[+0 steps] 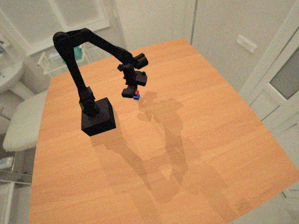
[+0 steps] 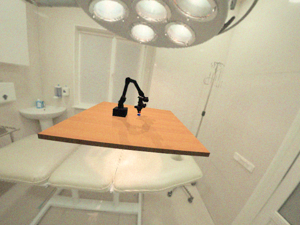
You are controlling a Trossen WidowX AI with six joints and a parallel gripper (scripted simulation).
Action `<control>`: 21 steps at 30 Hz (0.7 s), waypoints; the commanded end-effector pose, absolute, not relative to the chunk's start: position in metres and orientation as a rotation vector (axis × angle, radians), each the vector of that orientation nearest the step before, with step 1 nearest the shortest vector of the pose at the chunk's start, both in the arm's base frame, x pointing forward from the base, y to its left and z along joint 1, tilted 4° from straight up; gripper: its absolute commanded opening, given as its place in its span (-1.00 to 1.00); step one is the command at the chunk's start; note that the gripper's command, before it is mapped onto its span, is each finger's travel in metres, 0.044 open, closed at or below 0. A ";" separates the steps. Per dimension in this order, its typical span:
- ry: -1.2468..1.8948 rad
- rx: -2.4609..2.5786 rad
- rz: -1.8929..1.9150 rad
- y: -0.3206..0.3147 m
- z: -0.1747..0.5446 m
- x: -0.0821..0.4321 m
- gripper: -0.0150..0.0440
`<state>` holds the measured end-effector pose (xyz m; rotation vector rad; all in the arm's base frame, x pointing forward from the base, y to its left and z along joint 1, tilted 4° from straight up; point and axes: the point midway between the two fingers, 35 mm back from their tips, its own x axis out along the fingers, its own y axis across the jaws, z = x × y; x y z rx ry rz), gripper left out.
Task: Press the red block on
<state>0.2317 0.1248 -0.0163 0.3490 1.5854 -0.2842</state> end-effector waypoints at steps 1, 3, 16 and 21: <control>1.588 0.356 -0.284 0.126 -0.023 0.231 -0.49; 1.588 0.356 -0.284 0.126 -0.027 0.231 -0.49; 1.588 0.356 -0.284 0.126 -0.030 0.232 -0.49; 1.588 0.356 -0.284 0.126 -0.032 0.232 -0.49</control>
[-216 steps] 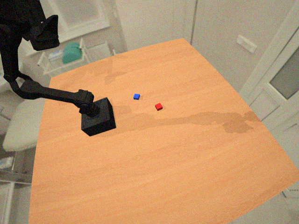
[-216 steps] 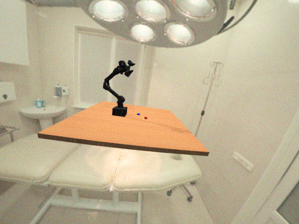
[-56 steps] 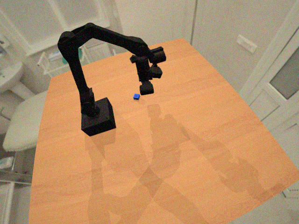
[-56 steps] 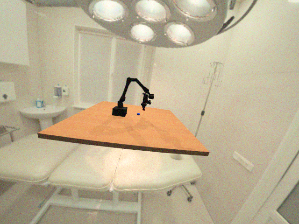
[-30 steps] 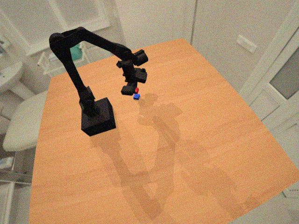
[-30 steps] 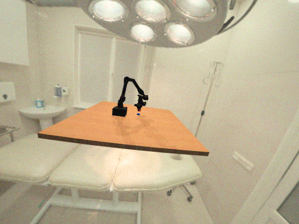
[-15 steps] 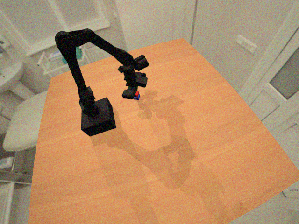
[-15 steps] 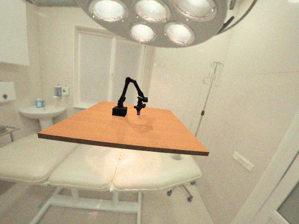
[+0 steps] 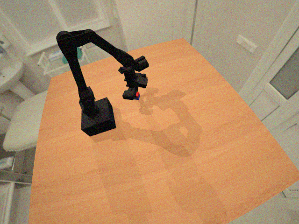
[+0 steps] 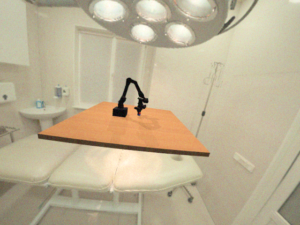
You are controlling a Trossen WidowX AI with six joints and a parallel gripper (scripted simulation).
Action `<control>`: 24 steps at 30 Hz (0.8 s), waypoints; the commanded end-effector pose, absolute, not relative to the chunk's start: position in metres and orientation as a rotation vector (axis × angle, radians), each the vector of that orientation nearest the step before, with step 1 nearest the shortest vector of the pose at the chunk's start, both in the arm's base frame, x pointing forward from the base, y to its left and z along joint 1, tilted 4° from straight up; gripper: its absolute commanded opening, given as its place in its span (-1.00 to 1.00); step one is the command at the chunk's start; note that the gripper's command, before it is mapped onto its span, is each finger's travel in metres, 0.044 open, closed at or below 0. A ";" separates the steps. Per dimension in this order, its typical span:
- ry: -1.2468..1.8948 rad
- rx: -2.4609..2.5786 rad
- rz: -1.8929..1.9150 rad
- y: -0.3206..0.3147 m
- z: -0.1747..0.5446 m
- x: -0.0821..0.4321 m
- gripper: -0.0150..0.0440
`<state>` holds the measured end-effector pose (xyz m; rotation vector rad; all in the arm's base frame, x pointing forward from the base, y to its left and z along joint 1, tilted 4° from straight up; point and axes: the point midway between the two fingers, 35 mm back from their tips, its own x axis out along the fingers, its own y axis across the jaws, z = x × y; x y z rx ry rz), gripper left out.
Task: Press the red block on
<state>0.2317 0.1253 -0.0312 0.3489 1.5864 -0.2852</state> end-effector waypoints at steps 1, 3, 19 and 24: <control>1.588 0.356 -0.284 0.126 -0.032 0.232 -0.49; 1.588 0.356 -0.284 0.126 -0.033 0.232 -0.49; 1.587 0.350 -0.284 0.126 -0.033 0.232 -0.31; 1.587 0.350 -0.284 0.126 -0.033 0.232 0.13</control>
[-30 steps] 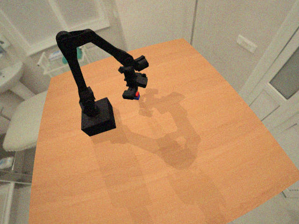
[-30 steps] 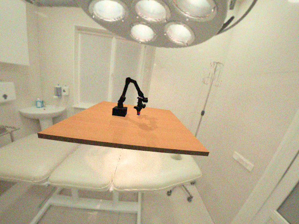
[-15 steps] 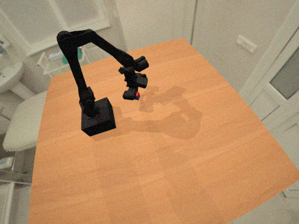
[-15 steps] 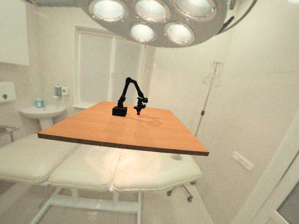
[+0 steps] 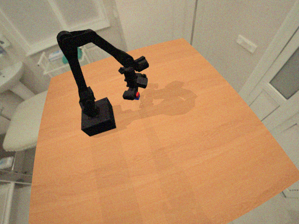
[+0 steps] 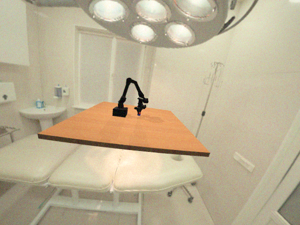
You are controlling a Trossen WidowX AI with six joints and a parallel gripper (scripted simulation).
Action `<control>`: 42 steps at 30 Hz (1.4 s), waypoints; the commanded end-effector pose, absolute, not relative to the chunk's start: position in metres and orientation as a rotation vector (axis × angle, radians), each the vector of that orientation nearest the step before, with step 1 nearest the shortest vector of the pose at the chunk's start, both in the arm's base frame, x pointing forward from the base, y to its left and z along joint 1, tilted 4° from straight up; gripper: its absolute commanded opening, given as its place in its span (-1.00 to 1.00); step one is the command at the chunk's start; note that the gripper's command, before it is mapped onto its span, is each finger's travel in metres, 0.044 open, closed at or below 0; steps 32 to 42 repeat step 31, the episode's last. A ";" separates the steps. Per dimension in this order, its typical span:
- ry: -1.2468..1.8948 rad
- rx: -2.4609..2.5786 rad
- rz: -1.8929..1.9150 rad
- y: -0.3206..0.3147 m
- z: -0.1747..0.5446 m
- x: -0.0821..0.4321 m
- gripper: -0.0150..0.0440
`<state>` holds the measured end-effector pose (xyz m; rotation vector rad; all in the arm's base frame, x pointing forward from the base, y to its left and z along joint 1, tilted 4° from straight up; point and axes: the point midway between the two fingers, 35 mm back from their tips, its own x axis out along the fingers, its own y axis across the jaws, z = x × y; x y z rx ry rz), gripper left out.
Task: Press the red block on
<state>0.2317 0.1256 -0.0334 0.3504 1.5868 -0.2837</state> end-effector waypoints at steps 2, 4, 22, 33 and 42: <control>1.587 0.350 -0.284 0.126 -0.033 0.232 0.25; 1.587 0.350 -0.284 0.126 -0.033 0.232 0.25; 1.587 0.356 -0.284 0.122 0.068 0.239 0.25; 1.587 0.356 -0.284 0.122 0.068 0.239 0.25; 1.587 0.356 -0.284 0.122 0.068 0.239 0.25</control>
